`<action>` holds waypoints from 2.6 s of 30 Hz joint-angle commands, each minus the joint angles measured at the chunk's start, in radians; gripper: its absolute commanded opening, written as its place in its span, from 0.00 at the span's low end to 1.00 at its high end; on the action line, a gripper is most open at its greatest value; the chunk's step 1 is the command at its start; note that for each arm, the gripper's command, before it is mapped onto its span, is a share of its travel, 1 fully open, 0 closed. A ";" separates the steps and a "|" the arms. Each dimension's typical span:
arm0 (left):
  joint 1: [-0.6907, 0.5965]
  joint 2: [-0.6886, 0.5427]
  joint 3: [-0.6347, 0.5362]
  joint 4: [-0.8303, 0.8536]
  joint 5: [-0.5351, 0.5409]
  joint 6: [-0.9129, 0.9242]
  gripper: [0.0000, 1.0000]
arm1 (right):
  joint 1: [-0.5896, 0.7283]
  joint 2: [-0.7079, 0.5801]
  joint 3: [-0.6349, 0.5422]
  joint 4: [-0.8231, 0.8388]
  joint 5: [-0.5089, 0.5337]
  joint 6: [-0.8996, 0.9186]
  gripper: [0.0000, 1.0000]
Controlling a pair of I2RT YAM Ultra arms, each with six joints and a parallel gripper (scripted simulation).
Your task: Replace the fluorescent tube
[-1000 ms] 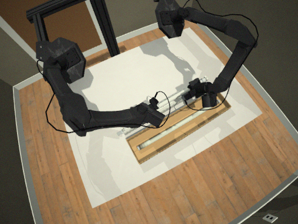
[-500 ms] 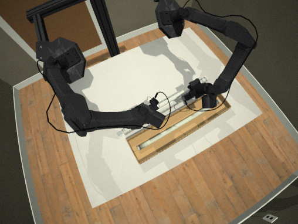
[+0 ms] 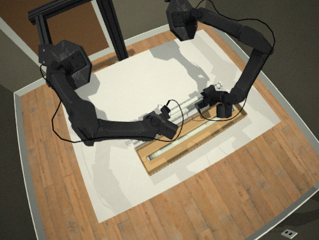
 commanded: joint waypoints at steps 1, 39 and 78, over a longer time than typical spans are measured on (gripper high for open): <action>-0.015 0.010 0.049 -0.012 0.021 -0.009 0.11 | 0.012 0.027 0.055 -0.040 -0.016 0.022 0.11; 0.000 0.096 0.257 -0.193 0.064 -0.026 0.49 | -0.006 0.151 0.343 -0.263 -0.065 0.077 0.11; -0.031 0.135 0.383 -0.374 0.064 -0.080 0.49 | 0.041 0.155 0.434 -0.449 -0.087 0.131 0.49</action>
